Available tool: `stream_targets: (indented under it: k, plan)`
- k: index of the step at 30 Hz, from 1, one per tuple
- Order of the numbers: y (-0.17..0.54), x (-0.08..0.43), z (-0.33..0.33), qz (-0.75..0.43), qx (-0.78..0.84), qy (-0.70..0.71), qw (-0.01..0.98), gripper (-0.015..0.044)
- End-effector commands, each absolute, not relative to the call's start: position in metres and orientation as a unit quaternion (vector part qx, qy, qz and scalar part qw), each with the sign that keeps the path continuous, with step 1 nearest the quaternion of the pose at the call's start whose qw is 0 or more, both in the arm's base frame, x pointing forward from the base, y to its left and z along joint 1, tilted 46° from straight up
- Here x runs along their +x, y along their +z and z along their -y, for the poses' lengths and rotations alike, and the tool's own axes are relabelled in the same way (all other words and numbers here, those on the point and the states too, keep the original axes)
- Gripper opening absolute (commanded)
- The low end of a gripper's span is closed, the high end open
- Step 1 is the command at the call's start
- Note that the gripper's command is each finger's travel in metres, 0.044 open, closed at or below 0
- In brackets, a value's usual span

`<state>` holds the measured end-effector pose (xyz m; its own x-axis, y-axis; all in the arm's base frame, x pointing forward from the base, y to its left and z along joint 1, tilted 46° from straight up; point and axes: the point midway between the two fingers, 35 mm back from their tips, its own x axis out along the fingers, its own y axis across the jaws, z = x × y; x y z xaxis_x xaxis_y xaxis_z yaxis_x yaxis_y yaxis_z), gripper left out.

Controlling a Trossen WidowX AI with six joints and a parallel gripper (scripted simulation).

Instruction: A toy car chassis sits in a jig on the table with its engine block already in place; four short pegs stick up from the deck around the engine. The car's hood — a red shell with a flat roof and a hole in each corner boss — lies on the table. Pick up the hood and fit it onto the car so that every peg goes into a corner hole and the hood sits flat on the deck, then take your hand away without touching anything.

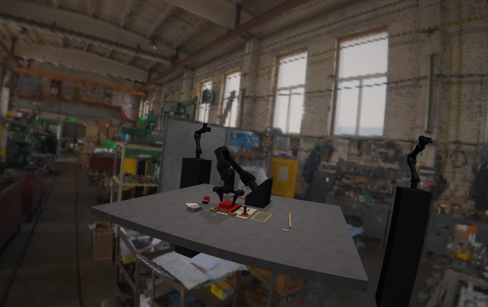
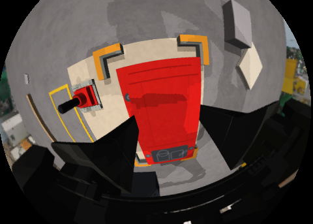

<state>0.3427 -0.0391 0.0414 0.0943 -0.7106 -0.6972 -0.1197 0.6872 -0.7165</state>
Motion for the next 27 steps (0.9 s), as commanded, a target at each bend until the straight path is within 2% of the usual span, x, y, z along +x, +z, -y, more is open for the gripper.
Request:
stream_targets:
  k: [1, 2, 13, 27]
  plan:
    - [0.041, 0.343, 0.039, -0.635, -0.327, -0.223, 0.664, 0.0420]
    - [0.041, 0.343, 0.039, -0.635, -0.327, -0.223, 0.664, 0.0440]
    - [0.087, 0.336, -0.010, -0.633, -0.329, -0.223, 0.665, 0.0440]
    - [0.089, 0.336, -0.011, -0.633, -0.329, -0.223, 0.665, 0.0440]
